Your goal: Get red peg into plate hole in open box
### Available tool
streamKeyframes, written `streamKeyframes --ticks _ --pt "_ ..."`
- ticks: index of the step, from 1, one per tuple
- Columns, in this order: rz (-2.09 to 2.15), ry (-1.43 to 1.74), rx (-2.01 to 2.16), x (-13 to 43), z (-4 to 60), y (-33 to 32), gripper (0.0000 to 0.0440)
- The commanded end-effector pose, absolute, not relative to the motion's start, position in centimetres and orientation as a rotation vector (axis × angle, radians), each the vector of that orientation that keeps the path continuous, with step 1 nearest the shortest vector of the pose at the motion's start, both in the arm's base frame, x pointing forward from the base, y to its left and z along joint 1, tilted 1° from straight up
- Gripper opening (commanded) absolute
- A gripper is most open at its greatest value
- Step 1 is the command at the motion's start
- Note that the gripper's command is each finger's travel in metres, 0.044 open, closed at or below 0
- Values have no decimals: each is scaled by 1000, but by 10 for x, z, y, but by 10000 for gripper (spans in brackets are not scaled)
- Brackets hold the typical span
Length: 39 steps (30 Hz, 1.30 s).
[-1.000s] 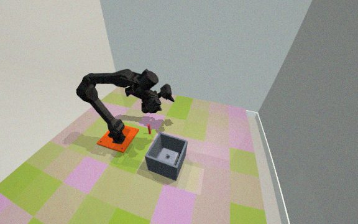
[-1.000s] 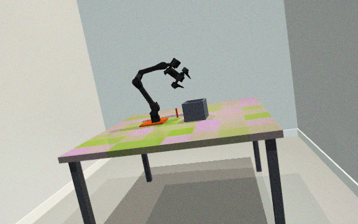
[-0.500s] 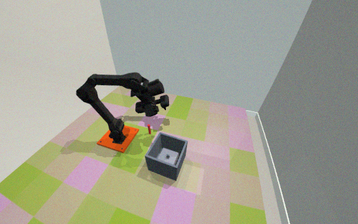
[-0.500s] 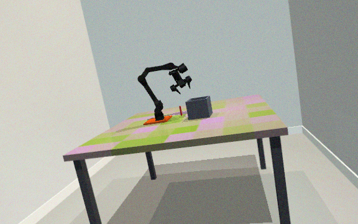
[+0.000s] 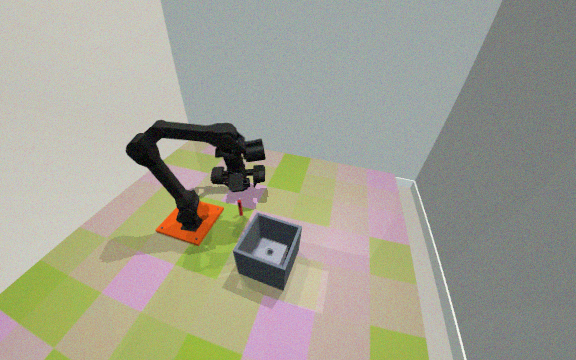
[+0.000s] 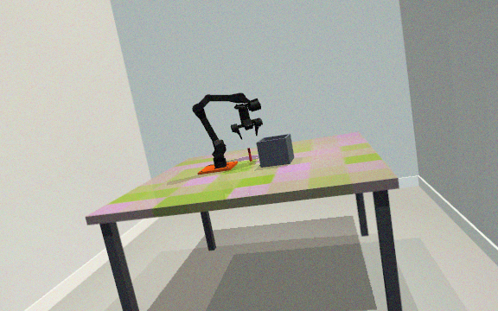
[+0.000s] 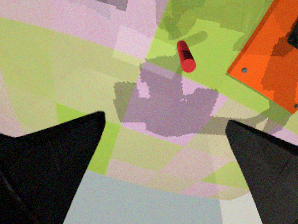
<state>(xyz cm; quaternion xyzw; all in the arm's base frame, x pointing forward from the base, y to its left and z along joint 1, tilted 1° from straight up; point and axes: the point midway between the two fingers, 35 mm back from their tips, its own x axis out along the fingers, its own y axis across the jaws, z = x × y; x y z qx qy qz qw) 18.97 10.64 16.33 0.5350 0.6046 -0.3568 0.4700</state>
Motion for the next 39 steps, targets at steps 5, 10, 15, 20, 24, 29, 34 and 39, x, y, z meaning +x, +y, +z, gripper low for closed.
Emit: streamKeyframes --ticks 5,10,15,20,24,29,34,39 --pt "-954 1507 1230 177 141 105 440" --pt "-991 1519 1202 172 123 103 440" --pt "-1022 1526 1187 168 107 101 440" --pt "-1048 1525 1176 166 91 99 440" --pt "-1064 1519 1168 165 80 98 439" --pt "-1068 1508 1158 166 69 97 376" --pt "-1063 1506 1145 170 62 98 257" --pt "-1040 1510 1130 174 60 99 128"
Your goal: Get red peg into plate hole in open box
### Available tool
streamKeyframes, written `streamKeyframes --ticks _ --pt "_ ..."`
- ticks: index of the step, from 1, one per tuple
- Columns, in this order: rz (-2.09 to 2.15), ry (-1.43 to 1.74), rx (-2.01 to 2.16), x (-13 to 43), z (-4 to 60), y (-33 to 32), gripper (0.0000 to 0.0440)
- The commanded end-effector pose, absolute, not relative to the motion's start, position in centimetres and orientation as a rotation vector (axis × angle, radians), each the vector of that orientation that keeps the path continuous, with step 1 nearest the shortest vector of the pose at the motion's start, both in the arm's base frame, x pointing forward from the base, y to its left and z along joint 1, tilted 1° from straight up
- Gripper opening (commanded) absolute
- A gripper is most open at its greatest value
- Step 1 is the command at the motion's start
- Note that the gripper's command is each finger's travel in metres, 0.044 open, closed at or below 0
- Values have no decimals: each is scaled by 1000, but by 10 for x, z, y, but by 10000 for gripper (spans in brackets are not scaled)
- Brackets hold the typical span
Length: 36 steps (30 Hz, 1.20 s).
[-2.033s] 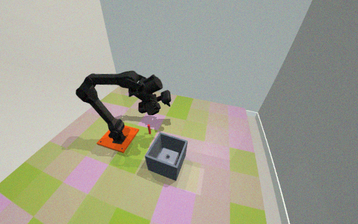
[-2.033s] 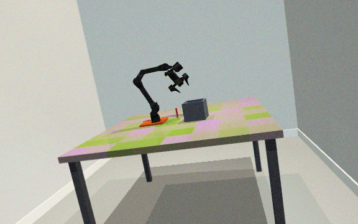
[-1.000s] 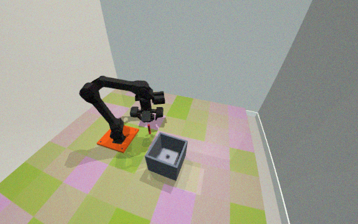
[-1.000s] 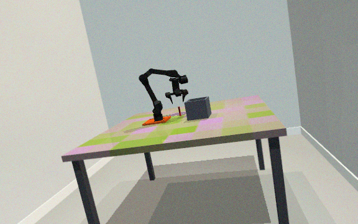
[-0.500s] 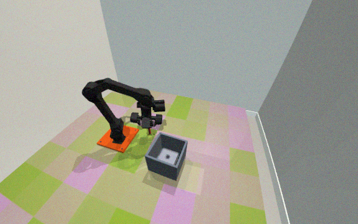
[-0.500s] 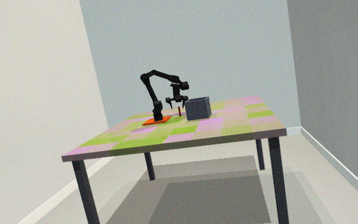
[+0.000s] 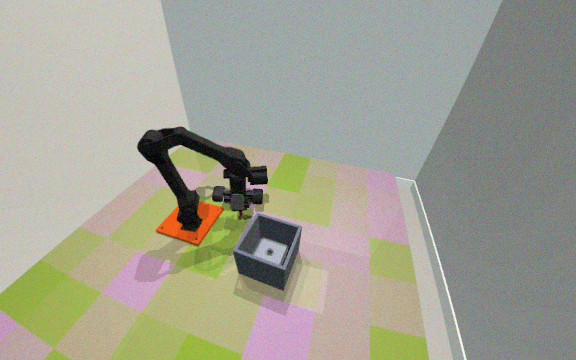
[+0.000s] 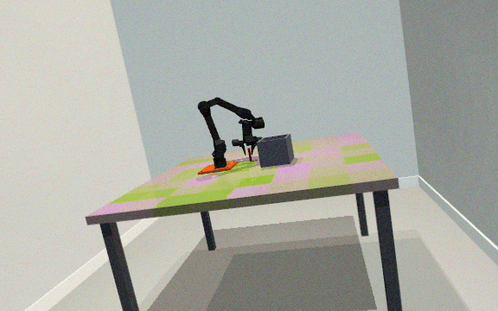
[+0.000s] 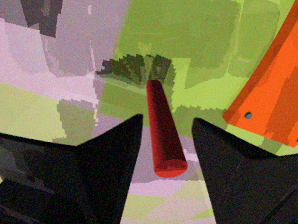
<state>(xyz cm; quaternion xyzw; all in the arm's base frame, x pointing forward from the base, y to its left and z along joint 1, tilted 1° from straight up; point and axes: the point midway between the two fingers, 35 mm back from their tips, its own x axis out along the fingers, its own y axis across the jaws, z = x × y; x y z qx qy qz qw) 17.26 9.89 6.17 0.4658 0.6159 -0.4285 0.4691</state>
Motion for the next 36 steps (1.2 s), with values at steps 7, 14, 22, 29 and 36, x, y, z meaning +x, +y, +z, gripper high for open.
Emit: streamKeyframes --ticks 7,14,22,29,36 --pt "-978 1515 1142 181 68 103 13" --pt "-871 1493 1218 190 93 109 0" --pt "-758 1435 1260 201 130 105 0" --pt "-688 1348 1269 209 164 91 0" --pt "-668 1247 1264 218 193 69 0"
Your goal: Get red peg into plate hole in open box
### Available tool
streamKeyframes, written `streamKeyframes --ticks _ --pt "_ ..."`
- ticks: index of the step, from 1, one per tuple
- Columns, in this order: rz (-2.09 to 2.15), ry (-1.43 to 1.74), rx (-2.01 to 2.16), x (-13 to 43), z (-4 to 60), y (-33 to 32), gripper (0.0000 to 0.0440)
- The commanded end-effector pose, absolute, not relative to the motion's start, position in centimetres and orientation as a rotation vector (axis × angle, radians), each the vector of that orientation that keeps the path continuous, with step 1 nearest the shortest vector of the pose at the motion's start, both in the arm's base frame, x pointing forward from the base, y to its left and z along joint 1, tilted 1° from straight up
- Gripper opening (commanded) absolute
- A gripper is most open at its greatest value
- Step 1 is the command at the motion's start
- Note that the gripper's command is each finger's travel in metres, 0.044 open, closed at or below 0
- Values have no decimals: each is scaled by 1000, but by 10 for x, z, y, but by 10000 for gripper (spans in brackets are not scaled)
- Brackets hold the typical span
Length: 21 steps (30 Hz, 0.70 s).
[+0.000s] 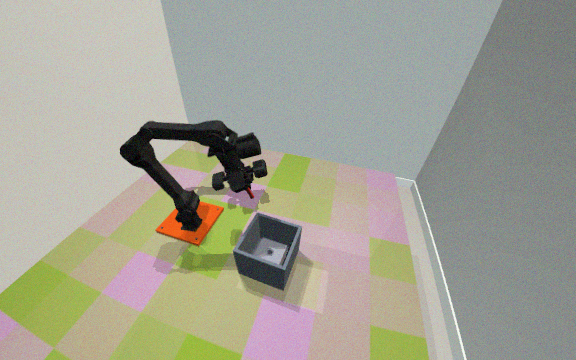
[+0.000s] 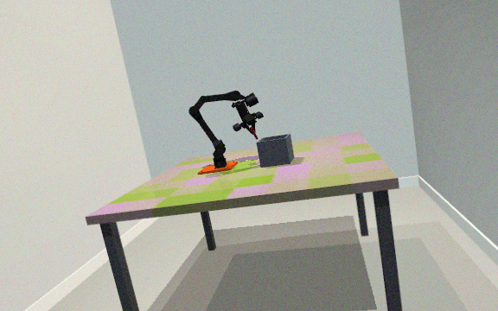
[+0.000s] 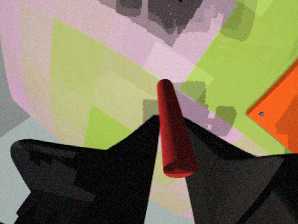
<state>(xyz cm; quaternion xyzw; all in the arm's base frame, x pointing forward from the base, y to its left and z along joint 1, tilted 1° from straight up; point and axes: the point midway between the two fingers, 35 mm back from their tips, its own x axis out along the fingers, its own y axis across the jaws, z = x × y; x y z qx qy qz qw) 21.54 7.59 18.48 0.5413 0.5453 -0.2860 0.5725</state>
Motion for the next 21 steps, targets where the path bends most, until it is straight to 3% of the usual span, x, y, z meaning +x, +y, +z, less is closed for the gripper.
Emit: streamKeyframes --ticks 1,21 --pt "-670 1234 1262 219 196 65 0" --pt "-807 1118 1226 241 213 -2 0"
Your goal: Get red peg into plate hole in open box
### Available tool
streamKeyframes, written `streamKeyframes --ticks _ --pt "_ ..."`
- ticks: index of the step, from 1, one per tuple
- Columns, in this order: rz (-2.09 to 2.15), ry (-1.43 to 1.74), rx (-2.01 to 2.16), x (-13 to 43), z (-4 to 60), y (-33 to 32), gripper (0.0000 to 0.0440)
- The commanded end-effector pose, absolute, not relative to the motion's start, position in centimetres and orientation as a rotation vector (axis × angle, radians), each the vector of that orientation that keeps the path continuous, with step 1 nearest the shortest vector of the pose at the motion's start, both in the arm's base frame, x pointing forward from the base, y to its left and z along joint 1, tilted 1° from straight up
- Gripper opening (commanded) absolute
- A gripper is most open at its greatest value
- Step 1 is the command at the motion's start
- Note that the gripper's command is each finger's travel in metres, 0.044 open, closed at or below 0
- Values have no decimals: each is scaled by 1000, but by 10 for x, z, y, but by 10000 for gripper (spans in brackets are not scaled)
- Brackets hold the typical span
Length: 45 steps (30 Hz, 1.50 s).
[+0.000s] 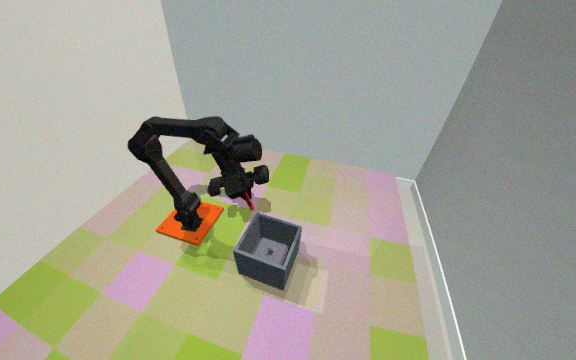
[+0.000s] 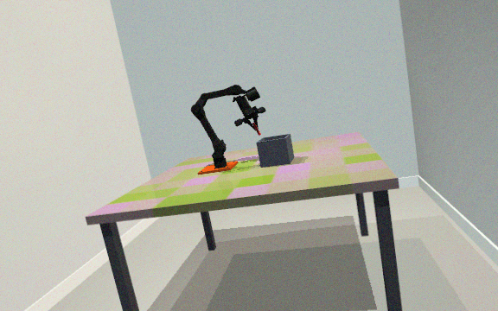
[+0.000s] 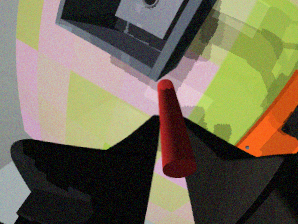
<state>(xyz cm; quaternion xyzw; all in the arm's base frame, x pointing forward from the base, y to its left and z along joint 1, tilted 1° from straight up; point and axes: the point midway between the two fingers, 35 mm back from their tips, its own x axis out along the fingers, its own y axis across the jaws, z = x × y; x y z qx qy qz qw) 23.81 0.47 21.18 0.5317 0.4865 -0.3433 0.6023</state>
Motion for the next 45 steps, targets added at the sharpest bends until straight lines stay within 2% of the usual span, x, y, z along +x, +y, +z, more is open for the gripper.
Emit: streamKeyframes --ticks 1,21,45 --pt "-813 1116 1226 242 213 -5 0" --pt "-883 1128 1226 270 201 -56 0" --pt "-866 1212 1205 303 144 -87 0"
